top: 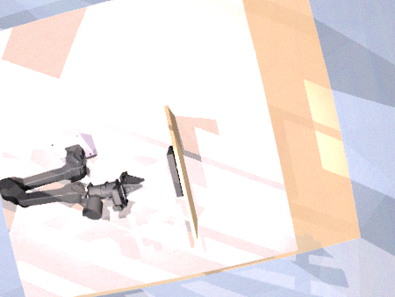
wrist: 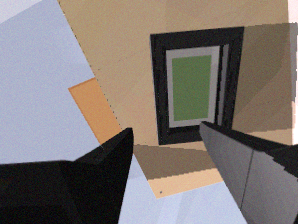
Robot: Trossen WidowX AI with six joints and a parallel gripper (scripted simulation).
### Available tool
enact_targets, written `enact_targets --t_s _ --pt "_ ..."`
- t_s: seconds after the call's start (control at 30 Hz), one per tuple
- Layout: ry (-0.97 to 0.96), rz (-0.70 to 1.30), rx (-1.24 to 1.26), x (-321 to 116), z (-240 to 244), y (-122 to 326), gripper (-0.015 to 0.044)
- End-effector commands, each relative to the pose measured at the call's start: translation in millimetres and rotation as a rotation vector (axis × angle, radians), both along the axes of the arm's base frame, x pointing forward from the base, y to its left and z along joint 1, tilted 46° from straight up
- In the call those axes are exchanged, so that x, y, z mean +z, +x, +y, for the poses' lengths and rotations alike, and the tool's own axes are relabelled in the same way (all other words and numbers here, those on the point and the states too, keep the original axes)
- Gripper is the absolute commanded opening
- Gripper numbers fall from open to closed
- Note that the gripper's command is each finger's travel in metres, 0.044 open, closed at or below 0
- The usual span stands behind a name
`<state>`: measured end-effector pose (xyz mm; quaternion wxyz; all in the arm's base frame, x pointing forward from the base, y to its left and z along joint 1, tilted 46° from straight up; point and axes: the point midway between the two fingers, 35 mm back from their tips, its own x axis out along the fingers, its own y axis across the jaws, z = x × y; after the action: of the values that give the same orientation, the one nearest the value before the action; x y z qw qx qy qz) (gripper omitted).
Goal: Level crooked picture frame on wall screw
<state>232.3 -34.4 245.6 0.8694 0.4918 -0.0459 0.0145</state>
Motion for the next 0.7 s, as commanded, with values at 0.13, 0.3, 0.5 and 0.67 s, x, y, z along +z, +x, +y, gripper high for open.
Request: enact_targets --t_s 0.13,0.3,0.5,0.67 --pt "0.008 0.004 -0.004 -3 -1 1 0.026" --pt "0.008 0.004 -0.004 -2 -1 4 0.026" --pt "0.008 0.003 -0.004 6 -4 31 0.026" --pt "0.009 0.001 -0.004 7 -4 64 0.026"
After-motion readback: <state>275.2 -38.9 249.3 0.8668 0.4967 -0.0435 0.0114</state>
